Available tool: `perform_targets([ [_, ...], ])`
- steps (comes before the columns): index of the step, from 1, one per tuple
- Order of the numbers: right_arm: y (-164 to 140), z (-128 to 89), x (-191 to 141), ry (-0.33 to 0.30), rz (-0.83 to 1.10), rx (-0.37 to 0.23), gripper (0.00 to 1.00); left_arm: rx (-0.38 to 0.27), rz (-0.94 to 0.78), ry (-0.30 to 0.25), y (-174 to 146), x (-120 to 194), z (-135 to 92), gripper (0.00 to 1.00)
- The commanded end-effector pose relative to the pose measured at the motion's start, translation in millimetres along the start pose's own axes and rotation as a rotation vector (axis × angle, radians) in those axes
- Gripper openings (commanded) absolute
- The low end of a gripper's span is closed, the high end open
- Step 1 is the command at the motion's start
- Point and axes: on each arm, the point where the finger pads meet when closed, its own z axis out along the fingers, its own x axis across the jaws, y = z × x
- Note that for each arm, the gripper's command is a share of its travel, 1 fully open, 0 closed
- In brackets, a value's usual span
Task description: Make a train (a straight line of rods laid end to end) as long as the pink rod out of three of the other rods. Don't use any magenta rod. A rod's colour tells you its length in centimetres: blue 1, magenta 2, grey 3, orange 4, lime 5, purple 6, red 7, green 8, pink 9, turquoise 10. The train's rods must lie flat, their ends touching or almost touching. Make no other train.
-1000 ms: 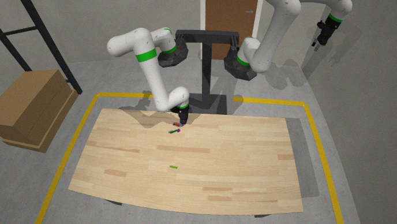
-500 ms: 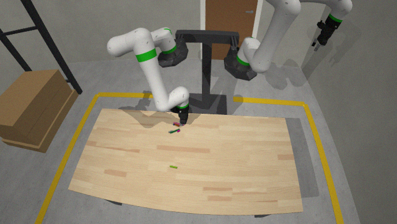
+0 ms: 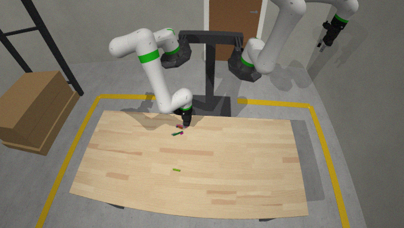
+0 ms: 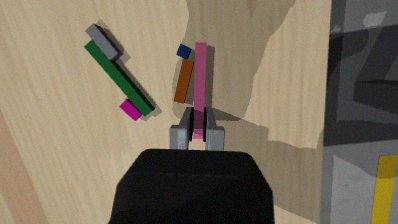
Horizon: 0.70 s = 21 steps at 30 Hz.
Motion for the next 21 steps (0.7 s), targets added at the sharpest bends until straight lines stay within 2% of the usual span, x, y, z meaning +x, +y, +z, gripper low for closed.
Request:
perform_targets([
  [1, 0.3, -0.5, -0.6, -0.001, 0.0, 0.0, 0.24, -0.002, 0.0, 0.0, 0.2, -0.1, -0.9, 1.0],
  [15, 0.3, -1.0, -0.6, -0.001, 0.0, 0.0, 0.24, -0.002, 0.0, 0.0, 0.2, -0.1, -0.9, 1.0],
  [21, 0.3, -21.6, -0.6, -0.001, 0.0, 0.0, 0.24, -0.002, 0.0, 0.0, 0.2, -0.1, -0.9, 1.0],
])
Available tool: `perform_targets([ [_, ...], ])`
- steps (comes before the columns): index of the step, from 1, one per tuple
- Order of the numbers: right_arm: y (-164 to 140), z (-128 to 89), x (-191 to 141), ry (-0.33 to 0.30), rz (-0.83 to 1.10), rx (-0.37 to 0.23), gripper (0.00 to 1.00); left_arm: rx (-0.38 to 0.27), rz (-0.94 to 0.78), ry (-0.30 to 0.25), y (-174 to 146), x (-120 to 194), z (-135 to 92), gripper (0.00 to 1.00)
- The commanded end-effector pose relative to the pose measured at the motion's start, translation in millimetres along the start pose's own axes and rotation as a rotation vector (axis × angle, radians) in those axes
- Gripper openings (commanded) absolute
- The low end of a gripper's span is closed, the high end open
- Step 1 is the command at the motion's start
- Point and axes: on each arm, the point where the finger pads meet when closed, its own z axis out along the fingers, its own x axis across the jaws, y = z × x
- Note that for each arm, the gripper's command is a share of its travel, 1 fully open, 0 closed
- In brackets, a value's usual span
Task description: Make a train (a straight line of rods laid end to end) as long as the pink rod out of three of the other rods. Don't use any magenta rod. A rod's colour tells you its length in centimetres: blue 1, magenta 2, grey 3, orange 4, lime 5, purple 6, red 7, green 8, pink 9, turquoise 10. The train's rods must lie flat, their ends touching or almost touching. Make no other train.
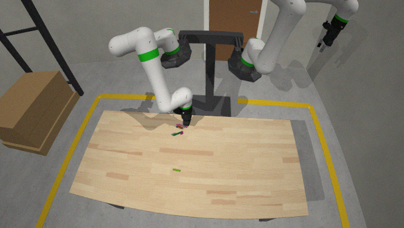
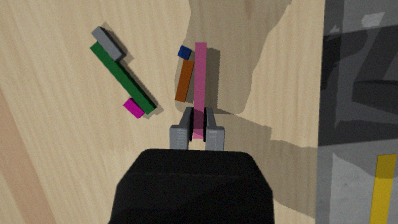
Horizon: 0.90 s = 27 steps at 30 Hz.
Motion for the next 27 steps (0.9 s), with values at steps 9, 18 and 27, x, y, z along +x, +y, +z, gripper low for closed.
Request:
perform_targets([
  [9, 0.4, -65.4, -0.6, -0.001, 0.0, -0.001, 0.24, -0.002, 0.0, 0.0, 0.2, -0.1, -0.9, 1.0],
  [18, 0.4, -92.8, -0.6, -0.001, 0.0, -0.001, 0.24, -0.002, 0.0, 0.0, 0.2, -0.1, -0.9, 1.0],
  [27, 1.0, -92.8, -0.3, -0.001, 0.0, -0.001, 0.24, -0.002, 0.0, 0.0, 0.2, -0.1, -0.9, 1.0],
])
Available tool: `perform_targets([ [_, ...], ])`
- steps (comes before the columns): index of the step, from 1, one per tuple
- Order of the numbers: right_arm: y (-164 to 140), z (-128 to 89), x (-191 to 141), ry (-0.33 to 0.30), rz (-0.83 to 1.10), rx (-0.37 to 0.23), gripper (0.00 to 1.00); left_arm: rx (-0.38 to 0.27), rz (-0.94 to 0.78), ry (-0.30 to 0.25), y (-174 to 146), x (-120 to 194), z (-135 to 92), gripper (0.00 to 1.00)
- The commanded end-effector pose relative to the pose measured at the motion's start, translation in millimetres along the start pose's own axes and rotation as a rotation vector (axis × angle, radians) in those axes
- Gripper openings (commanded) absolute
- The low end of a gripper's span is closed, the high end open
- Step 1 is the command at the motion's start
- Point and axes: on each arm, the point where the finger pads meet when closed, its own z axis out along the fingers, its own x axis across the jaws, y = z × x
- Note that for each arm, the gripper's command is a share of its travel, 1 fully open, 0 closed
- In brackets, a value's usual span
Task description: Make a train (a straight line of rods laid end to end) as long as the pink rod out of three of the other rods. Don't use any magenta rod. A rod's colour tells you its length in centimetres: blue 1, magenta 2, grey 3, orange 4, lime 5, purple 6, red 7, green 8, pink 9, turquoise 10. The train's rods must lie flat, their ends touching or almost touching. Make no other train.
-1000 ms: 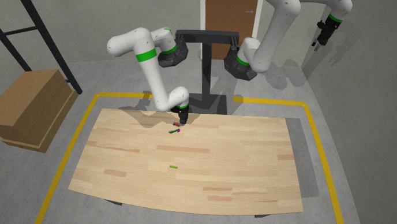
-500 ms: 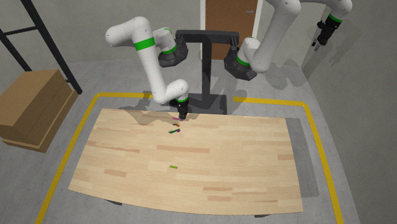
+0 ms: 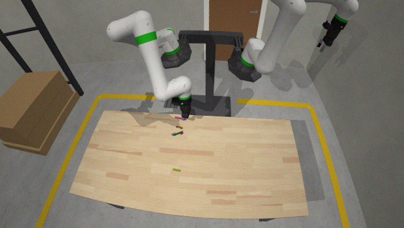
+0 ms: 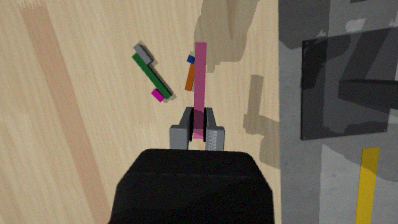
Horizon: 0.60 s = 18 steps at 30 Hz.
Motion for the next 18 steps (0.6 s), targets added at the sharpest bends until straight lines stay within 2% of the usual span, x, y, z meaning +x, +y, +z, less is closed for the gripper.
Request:
perform_targets([
  [1, 4.4, -0.6, 1.5, -0.001, 0.0, -0.001, 0.24, -0.002, 0.0, 0.0, 0.2, -0.1, -0.9, 1.0],
  [7, 51.6, -1.0, 29.2, -0.001, 0.0, -0.001, 0.24, -0.002, 0.0, 0.0, 0.2, -0.1, -0.9, 1.0],
  [18, 52.2, -1.1, 29.5, -0.001, 0.0, -0.001, 0.24, -0.002, 0.0, 0.0, 0.2, -0.1, -0.9, 1.0],
])
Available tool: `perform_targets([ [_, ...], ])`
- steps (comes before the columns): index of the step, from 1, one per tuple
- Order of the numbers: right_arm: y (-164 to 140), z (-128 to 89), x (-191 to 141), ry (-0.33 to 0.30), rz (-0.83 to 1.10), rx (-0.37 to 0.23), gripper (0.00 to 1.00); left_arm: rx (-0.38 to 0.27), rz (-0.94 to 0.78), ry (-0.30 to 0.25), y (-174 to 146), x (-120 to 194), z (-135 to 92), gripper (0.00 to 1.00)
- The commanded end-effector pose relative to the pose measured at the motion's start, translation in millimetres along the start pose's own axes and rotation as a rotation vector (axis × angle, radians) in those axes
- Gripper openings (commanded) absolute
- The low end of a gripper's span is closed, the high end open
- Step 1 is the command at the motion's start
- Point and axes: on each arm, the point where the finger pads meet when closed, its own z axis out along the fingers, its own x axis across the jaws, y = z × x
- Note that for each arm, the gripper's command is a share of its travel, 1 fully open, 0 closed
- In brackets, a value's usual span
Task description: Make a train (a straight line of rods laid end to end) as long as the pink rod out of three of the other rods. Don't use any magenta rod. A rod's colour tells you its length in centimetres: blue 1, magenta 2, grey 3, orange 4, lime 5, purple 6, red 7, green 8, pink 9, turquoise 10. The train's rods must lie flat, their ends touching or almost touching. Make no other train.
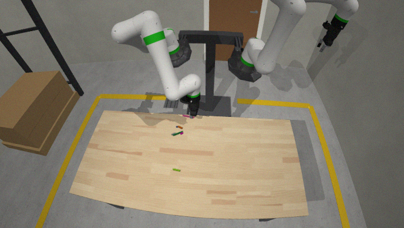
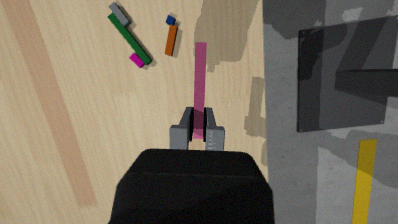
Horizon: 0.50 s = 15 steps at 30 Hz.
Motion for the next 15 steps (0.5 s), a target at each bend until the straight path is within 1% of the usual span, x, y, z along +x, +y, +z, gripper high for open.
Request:
perform_targets([
  [1, 0.7, -0.5, -0.4, -0.001, 0.0, 0.0, 0.24, -0.002, 0.0, 0.0, 0.2, -0.1, -0.9, 1.0],
  [11, 0.7, 6.2, -0.4, -0.001, 0.0, 0.0, 0.24, -0.002, 0.0, 0.0, 0.2, -0.1, -0.9, 1.0],
  [15, 0.7, 18.0, -0.4, -0.001, 0.0, 0.0, 0.24, -0.002, 0.0, 0.0, 0.2, -0.1, -0.9, 1.0],
])
